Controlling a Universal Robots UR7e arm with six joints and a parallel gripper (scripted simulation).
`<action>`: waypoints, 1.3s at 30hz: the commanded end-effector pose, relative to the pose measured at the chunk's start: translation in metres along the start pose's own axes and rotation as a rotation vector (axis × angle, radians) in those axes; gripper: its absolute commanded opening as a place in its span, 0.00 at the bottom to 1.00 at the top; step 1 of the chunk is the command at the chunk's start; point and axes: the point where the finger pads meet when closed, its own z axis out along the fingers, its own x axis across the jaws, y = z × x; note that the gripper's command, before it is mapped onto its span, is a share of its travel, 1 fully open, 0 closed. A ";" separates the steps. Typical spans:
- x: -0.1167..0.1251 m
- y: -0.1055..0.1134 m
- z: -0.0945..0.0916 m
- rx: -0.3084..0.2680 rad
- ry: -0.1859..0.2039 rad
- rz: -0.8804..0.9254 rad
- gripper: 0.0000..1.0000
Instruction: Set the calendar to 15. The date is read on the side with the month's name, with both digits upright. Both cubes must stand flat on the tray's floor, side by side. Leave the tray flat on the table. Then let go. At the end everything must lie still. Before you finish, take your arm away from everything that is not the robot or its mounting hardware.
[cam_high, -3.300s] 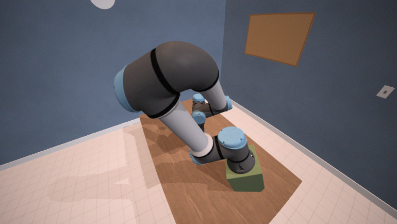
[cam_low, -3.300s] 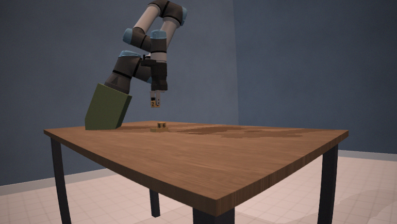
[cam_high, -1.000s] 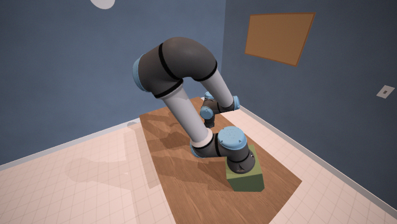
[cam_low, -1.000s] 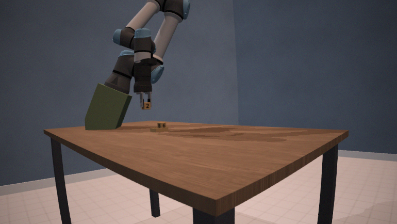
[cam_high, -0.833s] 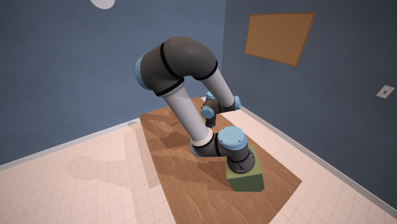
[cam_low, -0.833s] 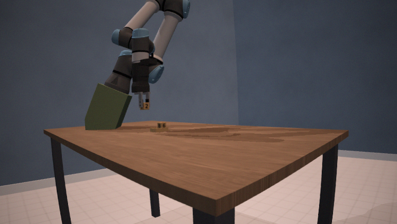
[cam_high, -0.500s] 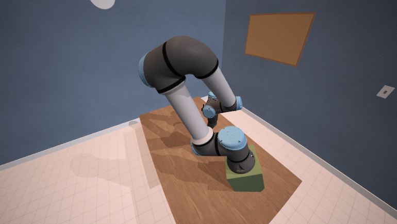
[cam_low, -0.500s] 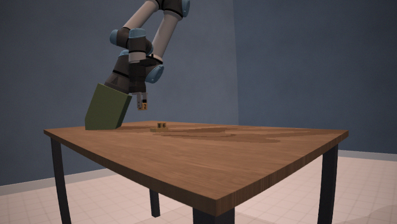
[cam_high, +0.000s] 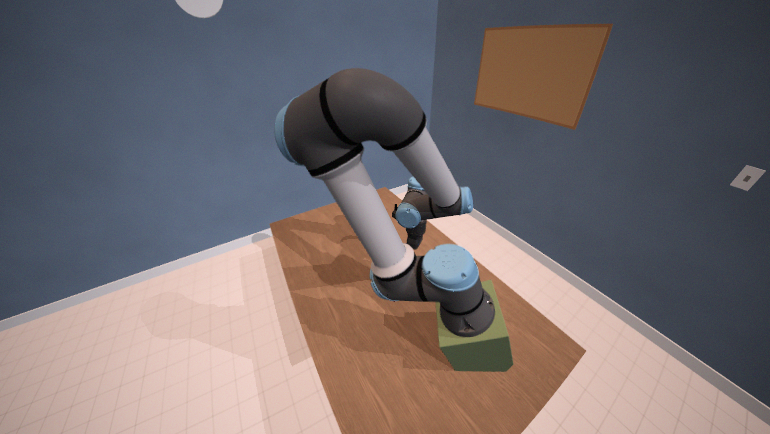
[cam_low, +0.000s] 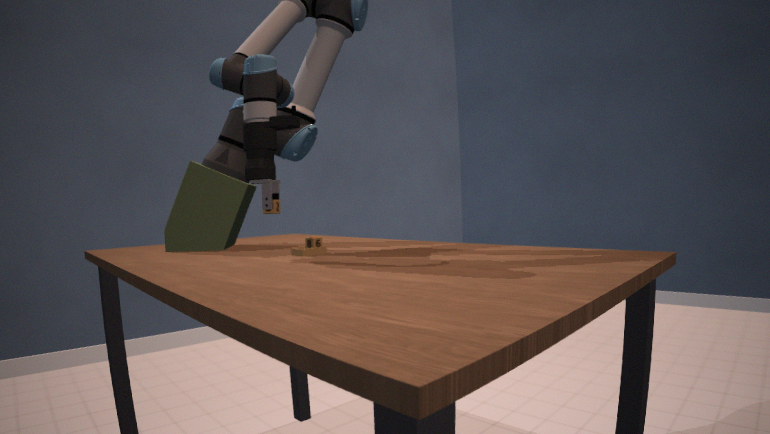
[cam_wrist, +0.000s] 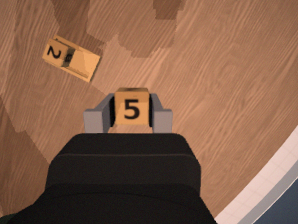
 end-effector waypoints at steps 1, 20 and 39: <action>0.001 0.001 0.000 0.001 0.001 -0.030 0.57; 0.001 0.002 0.000 0.001 0.001 -0.052 0.57; 0.001 0.002 0.011 0.001 0.001 -0.052 0.57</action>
